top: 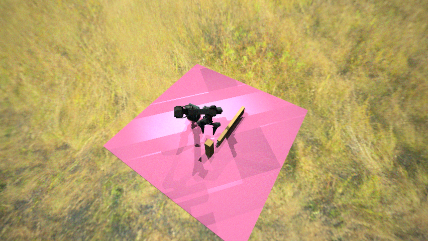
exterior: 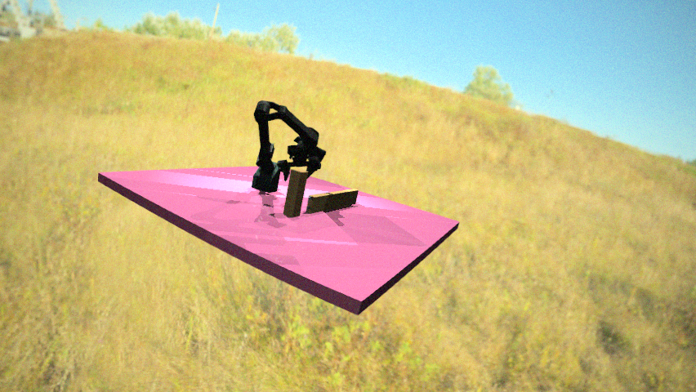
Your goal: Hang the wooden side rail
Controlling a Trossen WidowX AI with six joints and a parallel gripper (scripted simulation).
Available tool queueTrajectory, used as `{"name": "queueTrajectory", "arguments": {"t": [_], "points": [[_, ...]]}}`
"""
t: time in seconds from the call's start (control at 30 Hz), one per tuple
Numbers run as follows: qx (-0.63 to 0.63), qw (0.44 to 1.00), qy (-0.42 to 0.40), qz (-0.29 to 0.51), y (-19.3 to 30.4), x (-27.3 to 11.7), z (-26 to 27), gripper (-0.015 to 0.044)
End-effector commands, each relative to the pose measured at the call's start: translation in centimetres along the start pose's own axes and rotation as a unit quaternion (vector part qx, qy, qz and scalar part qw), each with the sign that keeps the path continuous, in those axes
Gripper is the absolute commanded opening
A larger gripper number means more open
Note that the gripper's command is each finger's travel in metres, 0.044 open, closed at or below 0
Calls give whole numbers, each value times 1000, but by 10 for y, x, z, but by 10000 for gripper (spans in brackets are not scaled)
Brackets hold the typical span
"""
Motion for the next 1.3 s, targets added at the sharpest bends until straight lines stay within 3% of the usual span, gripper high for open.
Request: {"name": "queueTrajectory", "arguments": {"t": [0.0, 0.17, 0.87, 1.07, 1.27], "points": [[-94, 995, -12, -15, 0, -2, 8, 440], [-178, 983, -25, -31, 1, -3, 16, 440], [-183, 982, -23, -30, 1, -3, 17, 440], [-333, 943, 11, 7, 1, -3, 29, 440], [-491, 868, 26, 64, 0, -4, 43, 440]]}}
Point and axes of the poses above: the point midway between the two fingers, 35 mm back from their tips, its own x axis out along the fingers, its own z axis across the jaws, y = z × x, the point moved 8 cm from there along -x, back along the fingers, and after that the axes turned 10 degrees about -x, right-handed, at the moved point
